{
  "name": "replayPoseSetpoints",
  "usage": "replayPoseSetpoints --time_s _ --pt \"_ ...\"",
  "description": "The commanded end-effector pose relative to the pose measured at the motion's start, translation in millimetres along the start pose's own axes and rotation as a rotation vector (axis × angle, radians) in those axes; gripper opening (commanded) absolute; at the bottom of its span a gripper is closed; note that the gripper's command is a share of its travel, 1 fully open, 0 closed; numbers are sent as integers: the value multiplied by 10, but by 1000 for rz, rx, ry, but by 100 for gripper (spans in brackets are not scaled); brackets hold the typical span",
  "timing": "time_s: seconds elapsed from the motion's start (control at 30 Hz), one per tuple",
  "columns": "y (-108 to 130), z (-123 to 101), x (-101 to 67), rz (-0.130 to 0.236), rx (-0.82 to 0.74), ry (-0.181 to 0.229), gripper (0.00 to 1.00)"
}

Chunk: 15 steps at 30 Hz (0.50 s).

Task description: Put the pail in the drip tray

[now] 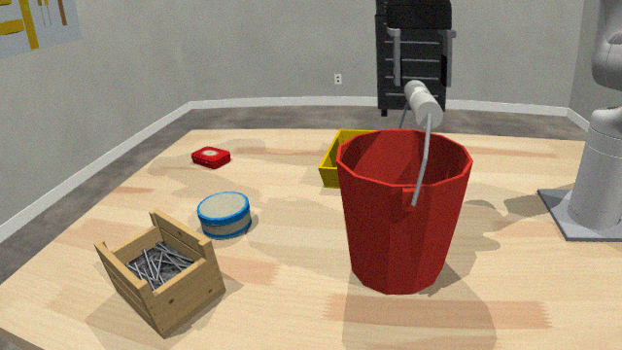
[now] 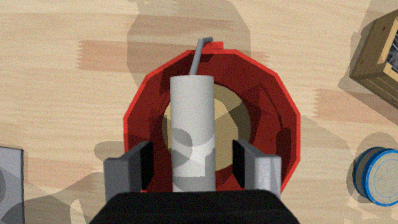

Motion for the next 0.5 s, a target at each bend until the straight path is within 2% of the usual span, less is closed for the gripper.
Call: replayPoseSetpoints --time_s 0.0,0.47 --pt "0 3 60 0 0 -2 100" --pt "0 5 302 0 0 -2 100"
Point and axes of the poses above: the point where the finger pads meet when closed, its own x axis out along the fingers, its own z axis across the jaws, y = z × x, the point moved 3 cm from there along -x, back along the fingers, and after that the axes turned 15 degrees about -x, right-handed, at the moved point
